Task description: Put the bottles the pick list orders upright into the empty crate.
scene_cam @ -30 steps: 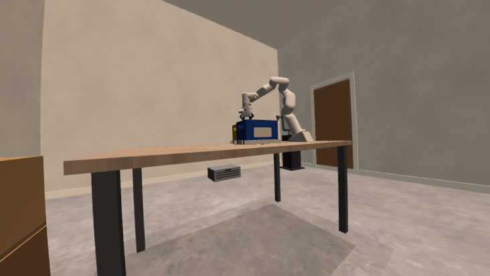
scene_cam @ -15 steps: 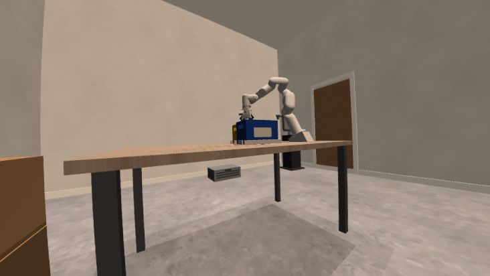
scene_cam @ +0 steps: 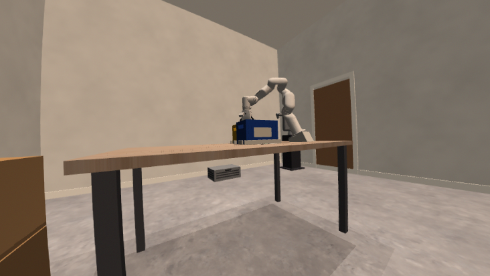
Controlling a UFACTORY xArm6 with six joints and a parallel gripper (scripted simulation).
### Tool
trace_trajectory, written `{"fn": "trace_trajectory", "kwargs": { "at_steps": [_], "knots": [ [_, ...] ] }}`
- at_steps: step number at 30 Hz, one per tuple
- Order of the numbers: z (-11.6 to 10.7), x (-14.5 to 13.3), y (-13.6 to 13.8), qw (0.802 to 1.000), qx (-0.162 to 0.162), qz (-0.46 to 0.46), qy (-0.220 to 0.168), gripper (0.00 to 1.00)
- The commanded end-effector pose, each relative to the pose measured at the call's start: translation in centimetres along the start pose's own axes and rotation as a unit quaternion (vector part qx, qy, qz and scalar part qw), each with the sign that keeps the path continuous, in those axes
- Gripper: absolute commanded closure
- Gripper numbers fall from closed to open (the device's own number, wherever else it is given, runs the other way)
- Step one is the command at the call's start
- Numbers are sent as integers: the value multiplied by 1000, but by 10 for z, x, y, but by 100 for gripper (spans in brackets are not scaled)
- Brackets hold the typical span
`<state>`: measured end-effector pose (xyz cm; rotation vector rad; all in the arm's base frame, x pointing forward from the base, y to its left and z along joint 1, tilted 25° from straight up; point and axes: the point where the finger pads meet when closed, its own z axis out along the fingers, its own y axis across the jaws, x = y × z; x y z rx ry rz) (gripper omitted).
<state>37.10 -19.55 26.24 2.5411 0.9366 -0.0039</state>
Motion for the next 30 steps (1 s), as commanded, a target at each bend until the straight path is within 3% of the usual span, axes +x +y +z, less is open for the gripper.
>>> {"fn": "trace_trajectory", "kwargs": {
  "at_steps": [1, 25, 26, 30],
  "knots": [
    [5, 0, 1, 1000, -2, 0, 1, 35],
    [16, 0, 1, 1000, -2, 0, 1, 35],
    [12, 0, 1, 1000, -2, 0, 1, 100],
    [12, 0, 1, 1000, -2, 0, 1, 100]
  ]
}}
